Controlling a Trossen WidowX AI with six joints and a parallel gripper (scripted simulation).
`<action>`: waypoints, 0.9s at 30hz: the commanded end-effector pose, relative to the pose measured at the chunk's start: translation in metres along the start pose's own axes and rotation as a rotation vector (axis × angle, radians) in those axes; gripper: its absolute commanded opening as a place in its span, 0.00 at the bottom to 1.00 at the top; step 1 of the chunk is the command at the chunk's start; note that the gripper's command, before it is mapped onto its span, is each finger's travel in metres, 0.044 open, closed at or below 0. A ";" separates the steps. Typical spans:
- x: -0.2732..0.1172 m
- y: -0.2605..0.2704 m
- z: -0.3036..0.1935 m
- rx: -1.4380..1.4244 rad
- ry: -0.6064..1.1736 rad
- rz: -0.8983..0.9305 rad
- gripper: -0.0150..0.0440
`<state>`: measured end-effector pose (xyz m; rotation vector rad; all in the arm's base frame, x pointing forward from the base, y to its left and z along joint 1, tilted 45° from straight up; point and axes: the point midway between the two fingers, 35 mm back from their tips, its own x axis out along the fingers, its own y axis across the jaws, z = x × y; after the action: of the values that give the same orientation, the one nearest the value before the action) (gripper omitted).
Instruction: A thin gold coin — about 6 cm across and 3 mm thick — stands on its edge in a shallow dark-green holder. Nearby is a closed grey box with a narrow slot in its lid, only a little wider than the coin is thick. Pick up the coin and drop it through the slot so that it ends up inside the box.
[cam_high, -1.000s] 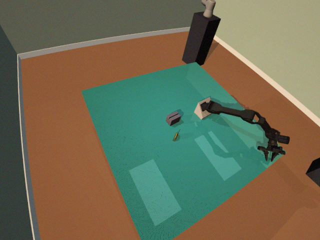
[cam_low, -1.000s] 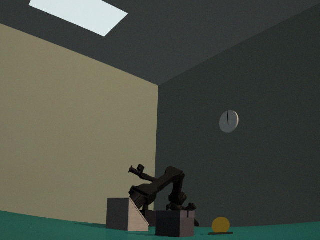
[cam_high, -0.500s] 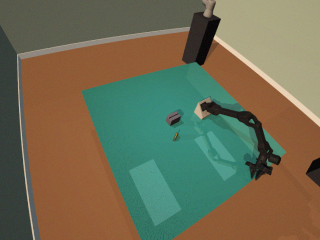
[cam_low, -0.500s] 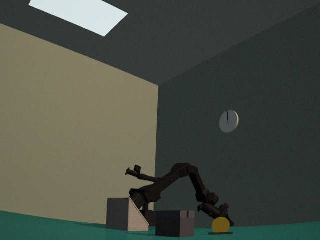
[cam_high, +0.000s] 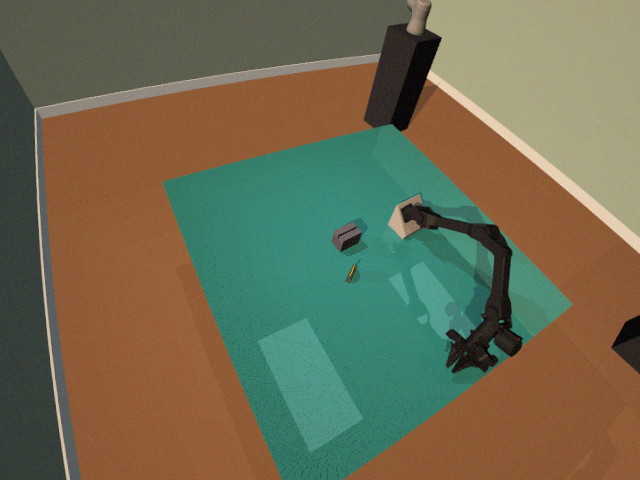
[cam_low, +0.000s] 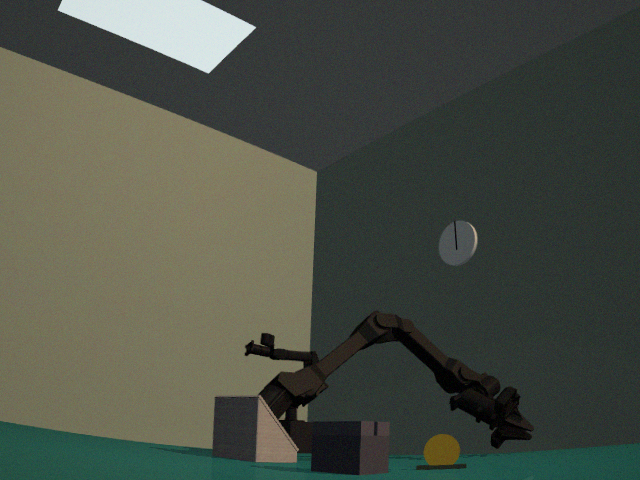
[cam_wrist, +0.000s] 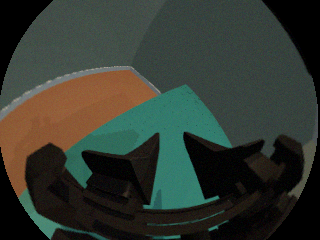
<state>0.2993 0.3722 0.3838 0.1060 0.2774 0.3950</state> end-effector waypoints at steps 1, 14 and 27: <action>0.029 -0.042 -0.019 -0.103 0.096 -0.054 0.53; 0.079 -0.192 -0.107 -0.382 0.559 -0.030 0.53; 0.026 -0.358 -0.211 -0.149 1.018 0.293 0.53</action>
<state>0.4086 0.1062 0.1411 -0.3444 1.1495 0.6469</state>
